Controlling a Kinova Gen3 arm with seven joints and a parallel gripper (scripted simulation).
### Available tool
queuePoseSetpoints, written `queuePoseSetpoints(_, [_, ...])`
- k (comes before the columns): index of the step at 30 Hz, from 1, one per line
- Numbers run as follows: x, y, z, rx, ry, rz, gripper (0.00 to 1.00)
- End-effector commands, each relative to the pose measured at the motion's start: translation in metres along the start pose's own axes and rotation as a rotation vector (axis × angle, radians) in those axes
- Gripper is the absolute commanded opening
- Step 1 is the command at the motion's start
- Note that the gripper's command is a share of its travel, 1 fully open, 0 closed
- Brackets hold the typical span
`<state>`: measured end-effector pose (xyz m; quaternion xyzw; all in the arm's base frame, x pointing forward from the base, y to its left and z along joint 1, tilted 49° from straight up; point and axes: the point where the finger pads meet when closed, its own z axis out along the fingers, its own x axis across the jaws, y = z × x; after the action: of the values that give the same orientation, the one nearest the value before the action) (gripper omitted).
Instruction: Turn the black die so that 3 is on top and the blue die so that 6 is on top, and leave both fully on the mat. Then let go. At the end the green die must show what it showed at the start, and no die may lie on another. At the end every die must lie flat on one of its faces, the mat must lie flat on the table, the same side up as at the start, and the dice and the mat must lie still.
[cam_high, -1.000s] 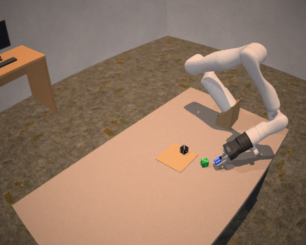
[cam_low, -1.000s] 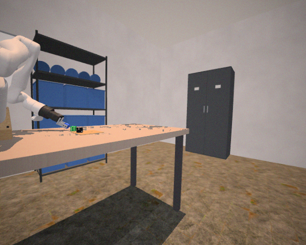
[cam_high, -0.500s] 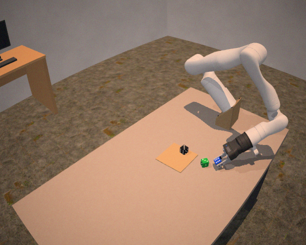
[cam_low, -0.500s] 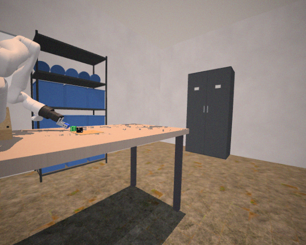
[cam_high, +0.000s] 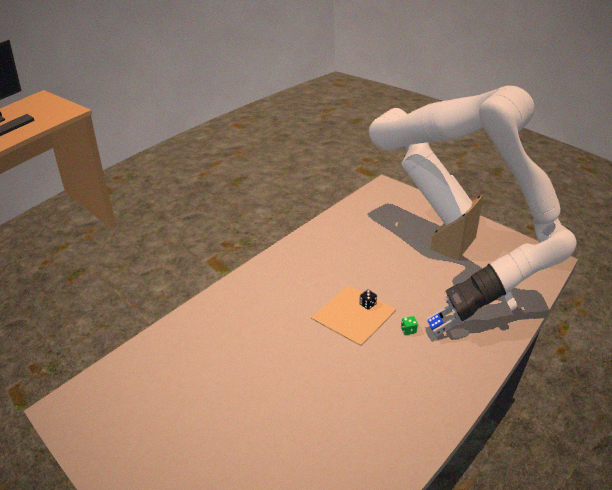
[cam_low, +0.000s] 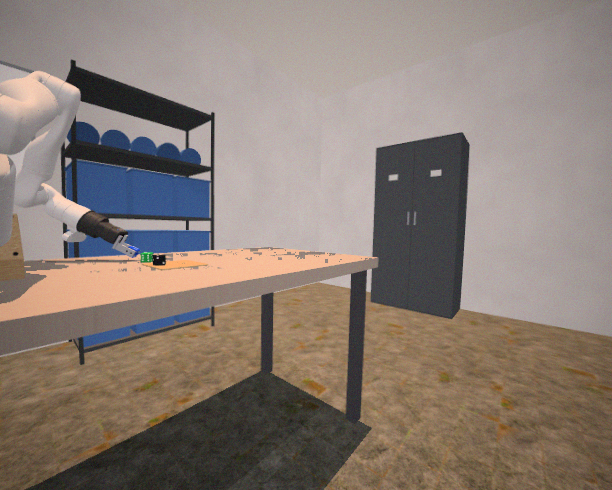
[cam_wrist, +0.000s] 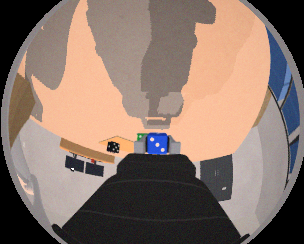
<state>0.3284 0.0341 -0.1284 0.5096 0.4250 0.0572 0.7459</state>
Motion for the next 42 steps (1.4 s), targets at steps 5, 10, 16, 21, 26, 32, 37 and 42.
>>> queuePoseSetpoints(5, [0.0005,0.0004,-0.0002,0.000,0.001,0.002,0.57])
queuePoseSetpoints(10, [0.0005,-0.0015,0.0008,0.000,0.001,0.002,0.57])
queuePoseSetpoints(16, [0.0005,-0.0039,0.0020,0.000,0.001,0.002,0.57])
queuePoseSetpoints(21, [0.0005,-0.0069,0.0036,0.000,0.001,0.002,0.57])
queuePoseSetpoints(26, [0.0005,-0.0087,0.0046,0.000,0.001,0.002,0.57])
queuePoseSetpoints(32, [0.0005,-0.0091,0.0048,0.000,0.001,0.002,0.57])
queuePoseSetpoints(37, [0.0005,-0.0091,0.0048,0.000,0.001,0.002,0.57])
queuePoseSetpoints(42, [0.0005,-0.0091,0.0048,0.000,0.001,0.002,0.57])
